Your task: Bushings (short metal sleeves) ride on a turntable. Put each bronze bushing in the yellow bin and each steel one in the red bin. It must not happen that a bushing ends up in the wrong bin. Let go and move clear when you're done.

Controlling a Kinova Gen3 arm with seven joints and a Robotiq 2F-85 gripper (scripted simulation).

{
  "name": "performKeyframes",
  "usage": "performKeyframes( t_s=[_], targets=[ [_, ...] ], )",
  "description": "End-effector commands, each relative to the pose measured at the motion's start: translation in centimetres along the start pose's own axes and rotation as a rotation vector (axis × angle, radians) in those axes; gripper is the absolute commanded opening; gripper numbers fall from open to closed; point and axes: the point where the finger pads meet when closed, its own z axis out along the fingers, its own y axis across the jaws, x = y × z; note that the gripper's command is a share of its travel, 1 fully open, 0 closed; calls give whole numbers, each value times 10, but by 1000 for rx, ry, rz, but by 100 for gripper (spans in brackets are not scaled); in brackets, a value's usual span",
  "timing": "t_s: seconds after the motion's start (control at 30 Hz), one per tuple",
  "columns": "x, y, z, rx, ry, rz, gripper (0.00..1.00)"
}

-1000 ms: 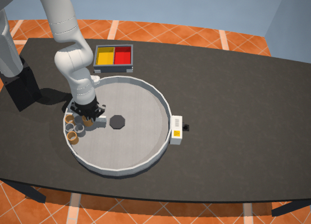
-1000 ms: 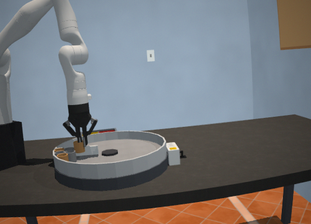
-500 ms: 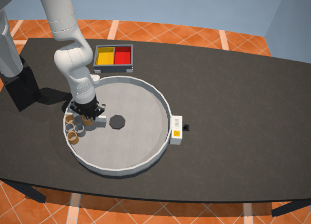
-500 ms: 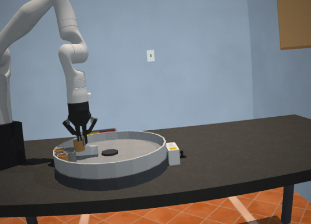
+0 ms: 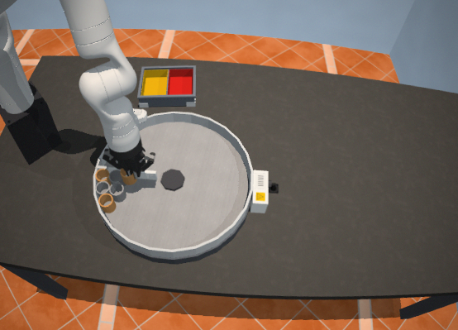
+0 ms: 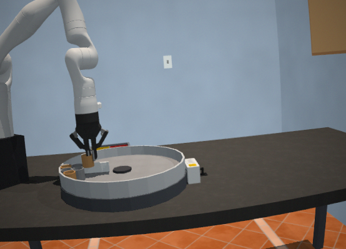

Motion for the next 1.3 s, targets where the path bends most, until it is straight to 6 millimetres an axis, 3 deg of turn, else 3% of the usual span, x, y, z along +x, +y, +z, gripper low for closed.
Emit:
performKeyframes(
  t_s=[0.0, 1.27],
  targets=[
    [0, 1, -2, -2, -1, -1, 0],
    [0, 0, -13, -2, -1, -1, 0]
  ],
)
